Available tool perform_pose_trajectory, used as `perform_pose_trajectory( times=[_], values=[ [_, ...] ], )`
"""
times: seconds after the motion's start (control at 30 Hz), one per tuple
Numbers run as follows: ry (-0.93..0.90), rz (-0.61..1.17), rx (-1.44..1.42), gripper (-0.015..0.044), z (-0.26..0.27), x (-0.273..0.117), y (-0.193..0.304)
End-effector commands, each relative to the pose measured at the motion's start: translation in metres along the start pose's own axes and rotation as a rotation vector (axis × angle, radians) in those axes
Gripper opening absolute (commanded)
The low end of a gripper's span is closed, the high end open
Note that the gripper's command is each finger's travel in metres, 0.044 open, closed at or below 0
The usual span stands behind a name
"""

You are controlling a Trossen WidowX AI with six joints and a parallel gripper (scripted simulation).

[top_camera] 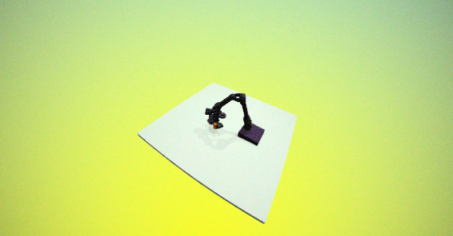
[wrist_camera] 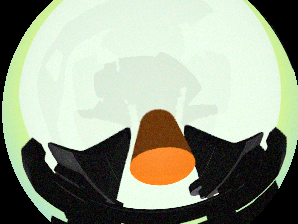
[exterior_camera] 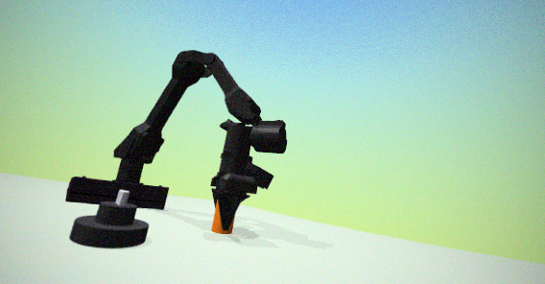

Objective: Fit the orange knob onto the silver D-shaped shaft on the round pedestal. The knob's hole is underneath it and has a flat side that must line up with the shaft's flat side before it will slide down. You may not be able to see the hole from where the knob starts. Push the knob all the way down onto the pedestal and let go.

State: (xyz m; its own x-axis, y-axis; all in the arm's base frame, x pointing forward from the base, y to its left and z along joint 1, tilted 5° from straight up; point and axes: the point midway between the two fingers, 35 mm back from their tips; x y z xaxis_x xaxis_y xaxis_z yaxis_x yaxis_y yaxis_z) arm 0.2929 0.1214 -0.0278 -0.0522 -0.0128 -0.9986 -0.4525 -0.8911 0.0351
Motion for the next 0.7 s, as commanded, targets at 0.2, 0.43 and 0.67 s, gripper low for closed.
perform_pose_trajectory(
  times=[0.2, 0.43, 0.67],
  values=[
    [0.005, 0.002, -0.004, 0.0138, -0.001, 0.0, 0.0],
    [0.006, 0.002, -0.004, 0.0, -0.005, -0.028, -0.004],
    [0.007, 0.001, -0.002, 0.0, -0.007, -0.075, -0.007]
  ],
)
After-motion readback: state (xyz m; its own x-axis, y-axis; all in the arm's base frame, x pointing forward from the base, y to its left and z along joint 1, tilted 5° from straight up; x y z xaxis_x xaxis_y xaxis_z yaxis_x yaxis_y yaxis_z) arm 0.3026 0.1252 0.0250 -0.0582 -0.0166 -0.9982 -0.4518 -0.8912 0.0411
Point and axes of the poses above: the point midway between the two fingers, 35 mm back from their tips, its own x axis out along the fingers, its own z axis across the jaws, y = z × x, and after that the axes turned 1 degree about x, right-handed
